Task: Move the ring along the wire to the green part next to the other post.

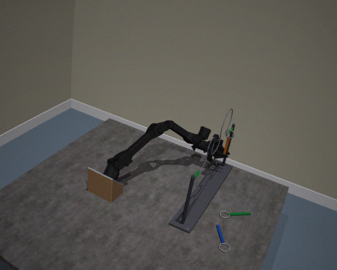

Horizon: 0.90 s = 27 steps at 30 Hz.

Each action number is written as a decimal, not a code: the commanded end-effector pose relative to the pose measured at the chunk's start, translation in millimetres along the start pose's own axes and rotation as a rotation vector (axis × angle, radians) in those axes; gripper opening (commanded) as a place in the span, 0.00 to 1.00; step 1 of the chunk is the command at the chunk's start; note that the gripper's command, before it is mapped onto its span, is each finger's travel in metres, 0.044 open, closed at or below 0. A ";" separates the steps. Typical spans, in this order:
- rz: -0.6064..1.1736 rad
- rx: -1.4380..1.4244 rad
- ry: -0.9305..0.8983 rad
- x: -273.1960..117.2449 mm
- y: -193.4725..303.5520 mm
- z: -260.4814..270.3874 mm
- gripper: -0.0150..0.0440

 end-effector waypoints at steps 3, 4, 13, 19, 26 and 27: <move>-0.002 0.006 -0.006 9.1 -3.5 1.9 0.53; -0.002 0.006 -0.006 9.8 -3.5 1.8 0.53; -0.002 0.006 -0.006 10.5 -3.5 1.8 0.53; -0.002 0.006 -0.006 10.5 -3.5 1.8 0.53; -0.002 0.006 -0.006 10.5 -3.5 1.8 0.53; -0.002 0.006 -0.006 10.5 -3.5 1.8 0.53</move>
Point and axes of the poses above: the point midway between the two fingers, 35 mm back from their tips, its own x axis out along the fingers, its own z axis across the jaws, y = z × x, the point moved 2 cm from there along -x, back along the fingers, and after that the axes turned 9 degrees about x, right-handed, at the moved point
